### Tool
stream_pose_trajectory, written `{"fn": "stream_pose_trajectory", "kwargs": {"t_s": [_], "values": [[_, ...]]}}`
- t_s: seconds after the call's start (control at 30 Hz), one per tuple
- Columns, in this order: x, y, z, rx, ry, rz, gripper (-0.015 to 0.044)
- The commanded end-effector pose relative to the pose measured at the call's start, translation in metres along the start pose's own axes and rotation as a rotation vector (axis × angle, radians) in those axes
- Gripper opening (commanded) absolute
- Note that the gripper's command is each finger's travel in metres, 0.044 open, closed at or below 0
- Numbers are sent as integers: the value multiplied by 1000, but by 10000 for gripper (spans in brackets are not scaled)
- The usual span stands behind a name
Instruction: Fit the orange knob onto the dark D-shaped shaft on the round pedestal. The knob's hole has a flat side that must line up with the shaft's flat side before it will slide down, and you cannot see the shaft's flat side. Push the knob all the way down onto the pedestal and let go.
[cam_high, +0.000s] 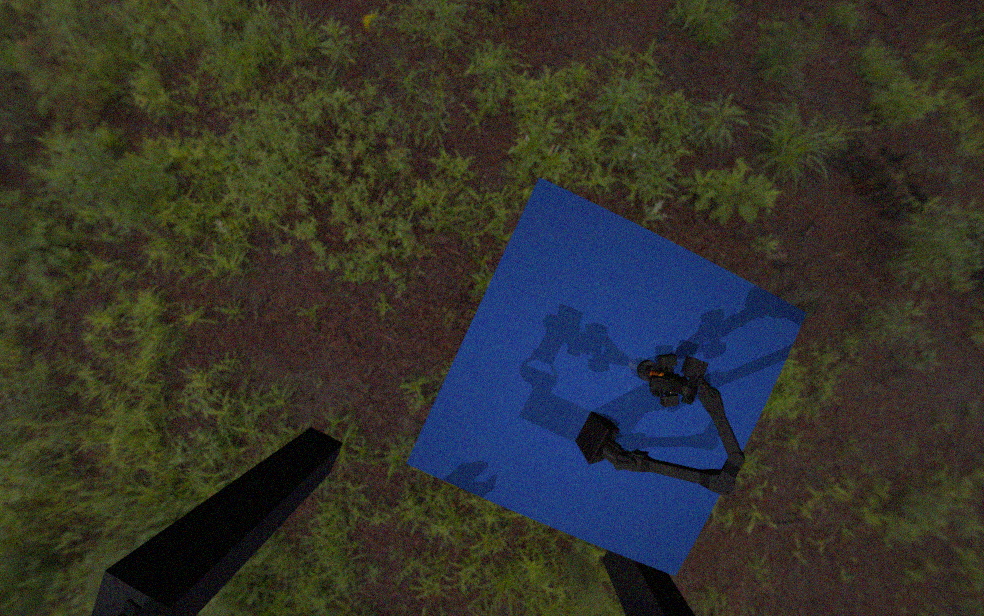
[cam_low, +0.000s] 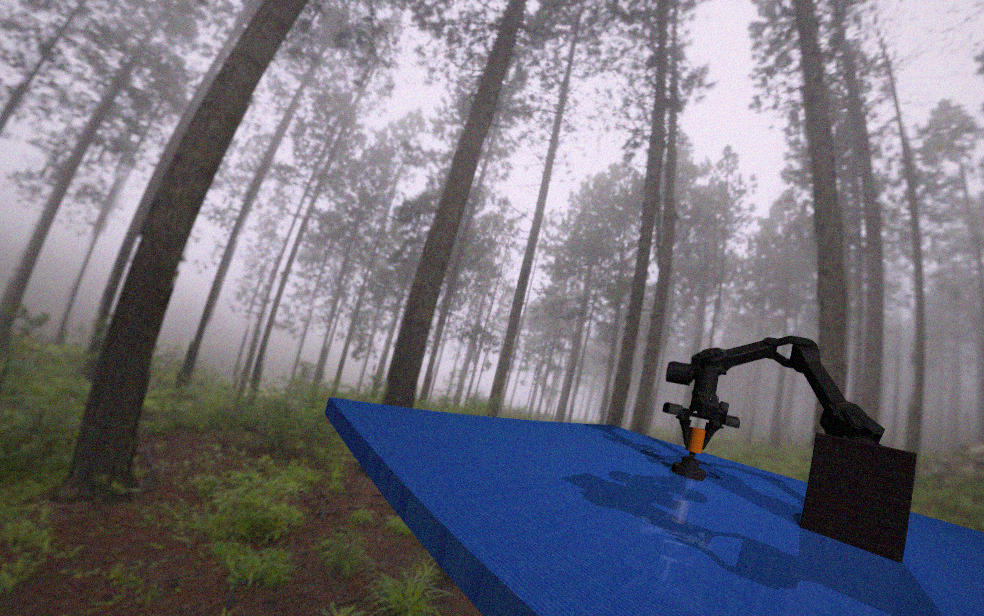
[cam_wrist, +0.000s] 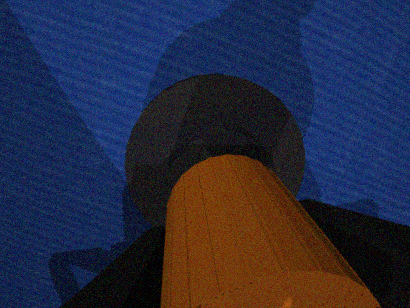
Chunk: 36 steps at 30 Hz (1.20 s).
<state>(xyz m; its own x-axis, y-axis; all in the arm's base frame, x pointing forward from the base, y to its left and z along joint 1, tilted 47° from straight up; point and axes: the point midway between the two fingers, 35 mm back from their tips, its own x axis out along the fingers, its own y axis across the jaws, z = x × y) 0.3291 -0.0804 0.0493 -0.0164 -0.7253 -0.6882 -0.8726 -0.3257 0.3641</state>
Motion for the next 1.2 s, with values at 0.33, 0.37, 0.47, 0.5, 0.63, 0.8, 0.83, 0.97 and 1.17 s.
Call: {"fn": "stream_pose_trajectory", "kwargs": {"t_s": [0.33,0.37,0.47,0.5,0.63,0.8,0.83,0.97,1.17], "values": [[0,-3,1,-105,3,-5,0],[0,-3,1,-105,3,-5,0],[0,-2,2,-106,3,-4,0],[0,-1,2,-106,3,-4,0],[-1,-1,1,-106,3,-4,0],[-2,-1,0,-106,3,-4,0],[-2,-1,0,-106,3,-4,0],[1,-2,0,-106,4,-4,0],[2,-1,1,-106,4,-4,0]]}}
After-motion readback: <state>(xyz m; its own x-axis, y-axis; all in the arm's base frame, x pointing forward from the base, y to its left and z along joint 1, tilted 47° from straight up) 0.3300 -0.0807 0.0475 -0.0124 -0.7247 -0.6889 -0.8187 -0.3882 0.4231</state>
